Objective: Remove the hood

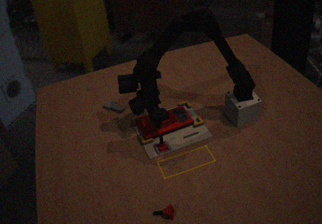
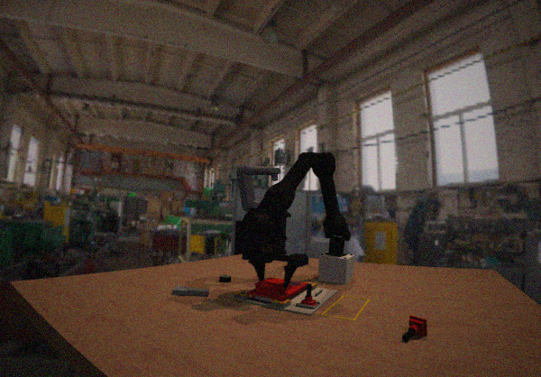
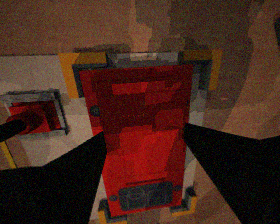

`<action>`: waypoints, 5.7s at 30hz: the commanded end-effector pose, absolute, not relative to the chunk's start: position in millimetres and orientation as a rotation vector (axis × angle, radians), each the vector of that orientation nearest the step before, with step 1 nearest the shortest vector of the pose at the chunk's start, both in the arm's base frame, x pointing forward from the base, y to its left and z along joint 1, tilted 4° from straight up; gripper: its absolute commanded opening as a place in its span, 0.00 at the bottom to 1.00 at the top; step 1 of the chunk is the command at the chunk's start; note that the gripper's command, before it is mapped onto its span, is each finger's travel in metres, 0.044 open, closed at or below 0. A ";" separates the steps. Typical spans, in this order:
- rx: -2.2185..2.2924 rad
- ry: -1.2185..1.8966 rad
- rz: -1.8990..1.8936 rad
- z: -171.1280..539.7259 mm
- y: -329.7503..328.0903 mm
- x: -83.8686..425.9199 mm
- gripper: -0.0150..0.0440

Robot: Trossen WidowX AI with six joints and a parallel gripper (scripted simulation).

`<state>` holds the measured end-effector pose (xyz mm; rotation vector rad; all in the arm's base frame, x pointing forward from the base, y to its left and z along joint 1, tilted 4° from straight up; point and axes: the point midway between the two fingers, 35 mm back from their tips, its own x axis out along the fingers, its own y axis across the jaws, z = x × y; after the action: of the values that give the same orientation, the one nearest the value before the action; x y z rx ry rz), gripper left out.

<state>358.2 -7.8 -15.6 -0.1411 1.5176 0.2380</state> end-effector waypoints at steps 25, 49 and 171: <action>-0.141 1.517 0.238 -4.6 -8.5 358.2 0.25; -0.140 1.518 0.239 11.3 -9.4 357.4 0.25; -0.125 1.522 0.254 10.8 190.1 276.1 0.25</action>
<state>277.2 191.1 14.6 -0.1242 1.5189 0.2599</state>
